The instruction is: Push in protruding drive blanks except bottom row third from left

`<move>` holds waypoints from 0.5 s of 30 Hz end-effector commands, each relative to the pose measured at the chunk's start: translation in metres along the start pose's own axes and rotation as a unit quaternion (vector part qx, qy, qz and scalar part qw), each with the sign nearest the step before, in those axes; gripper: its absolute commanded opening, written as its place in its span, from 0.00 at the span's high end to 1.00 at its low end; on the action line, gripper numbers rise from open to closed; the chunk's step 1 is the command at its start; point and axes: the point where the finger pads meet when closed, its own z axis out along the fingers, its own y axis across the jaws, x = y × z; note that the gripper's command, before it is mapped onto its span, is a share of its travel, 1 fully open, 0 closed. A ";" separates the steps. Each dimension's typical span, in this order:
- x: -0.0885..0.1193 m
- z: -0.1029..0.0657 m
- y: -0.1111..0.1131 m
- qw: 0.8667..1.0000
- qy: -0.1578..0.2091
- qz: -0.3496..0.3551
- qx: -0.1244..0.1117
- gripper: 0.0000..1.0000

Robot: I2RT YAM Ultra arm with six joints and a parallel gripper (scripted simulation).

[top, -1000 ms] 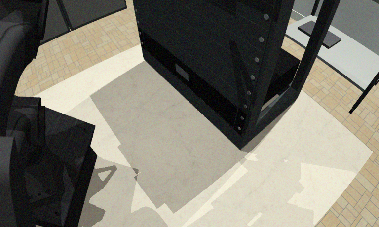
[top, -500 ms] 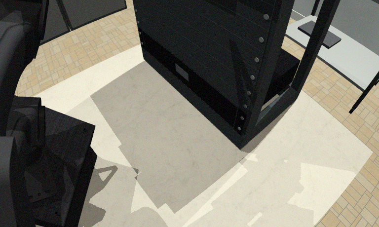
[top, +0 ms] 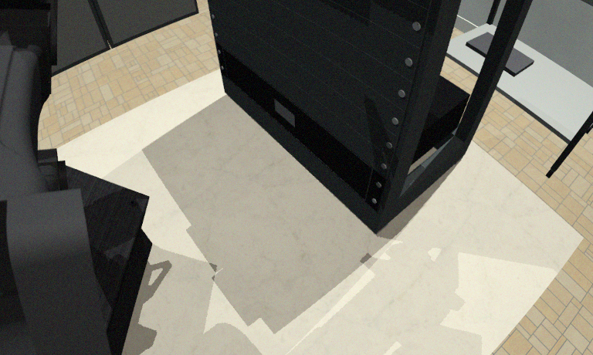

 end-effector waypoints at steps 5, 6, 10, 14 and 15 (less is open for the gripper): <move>-0.002 -0.010 -0.001 1.000 -0.017 -0.013 0.000 1.00; -0.002 -0.010 -0.001 1.000 -0.017 -0.013 0.000 1.00; -0.004 -0.008 0.002 1.000 -0.020 -0.008 -0.001 1.00; -0.010 -0.003 0.008 1.000 -0.031 -0.002 -0.005 1.00; -0.012 -0.002 0.011 0.999 -0.033 0.002 -0.005 1.00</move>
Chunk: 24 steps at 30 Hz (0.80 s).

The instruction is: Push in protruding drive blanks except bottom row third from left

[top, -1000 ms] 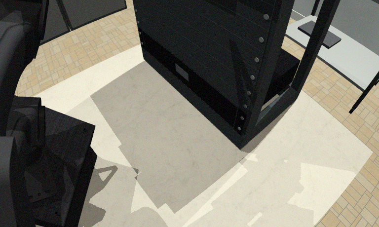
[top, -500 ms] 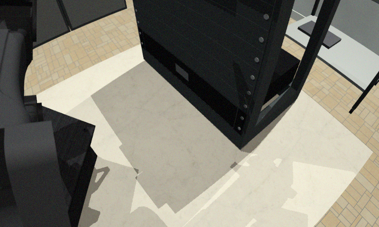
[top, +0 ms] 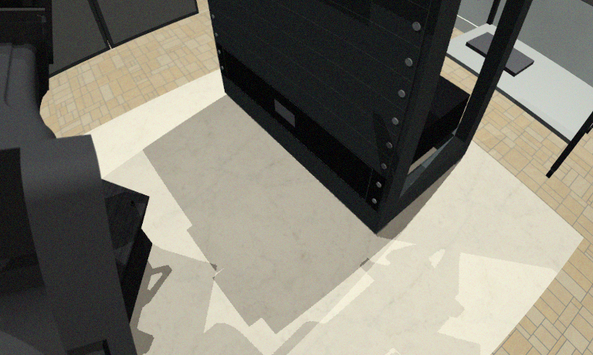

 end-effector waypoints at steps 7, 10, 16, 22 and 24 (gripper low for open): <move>-0.014 0.017 0.012 1.000 -0.016 0.016 -0.011 1.00; -0.014 0.027 0.012 1.000 -0.016 0.015 -0.012 1.00; -0.014 0.043 0.013 1.000 -0.016 0.015 -0.013 1.00; -0.004 0.064 0.008 1.000 -0.007 0.001 -0.005 1.00; -0.012 0.063 0.012 1.000 -0.014 0.011 -0.012 1.00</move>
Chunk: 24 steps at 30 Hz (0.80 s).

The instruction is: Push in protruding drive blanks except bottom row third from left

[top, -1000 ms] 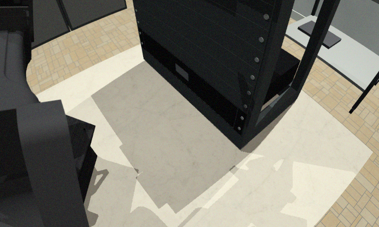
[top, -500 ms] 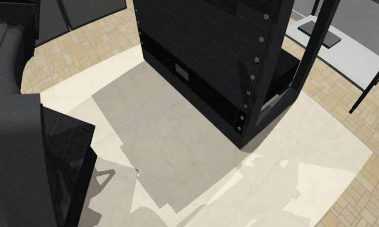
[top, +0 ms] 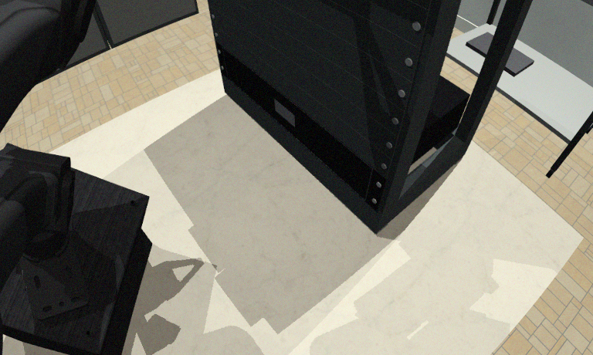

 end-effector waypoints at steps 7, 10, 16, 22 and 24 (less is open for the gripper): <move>0.008 0.009 0.013 0.999 0.039 0.008 -0.015 1.00; 0.010 0.008 0.014 0.999 0.042 0.009 -0.016 1.00; 0.010 0.008 0.014 0.999 0.042 0.007 -0.016 1.00; 0.019 0.017 0.007 0.999 0.048 -0.006 -0.007 1.00; 0.019 0.017 0.007 0.999 0.048 -0.006 -0.007 1.00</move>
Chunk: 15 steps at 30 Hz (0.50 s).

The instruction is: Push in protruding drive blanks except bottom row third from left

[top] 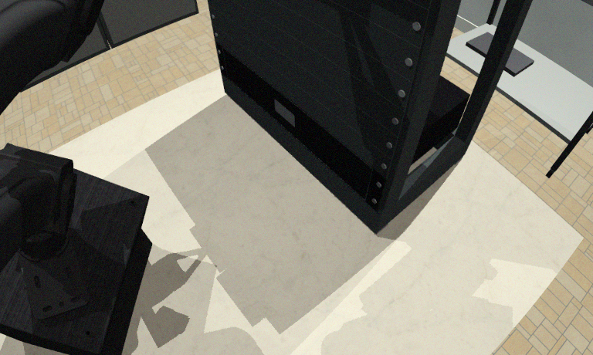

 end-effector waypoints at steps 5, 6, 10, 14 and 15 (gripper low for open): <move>0.001 0.009 0.011 1.000 0.009 0.003 -0.009 1.00; 0.001 0.009 0.011 1.000 0.009 0.003 -0.009 1.00; 0.002 0.009 0.012 1.000 0.011 0.001 -0.010 1.00; 0.004 0.014 0.010 1.000 0.011 0.000 -0.007 1.00; 0.005 0.016 0.010 1.000 0.011 0.000 -0.007 1.00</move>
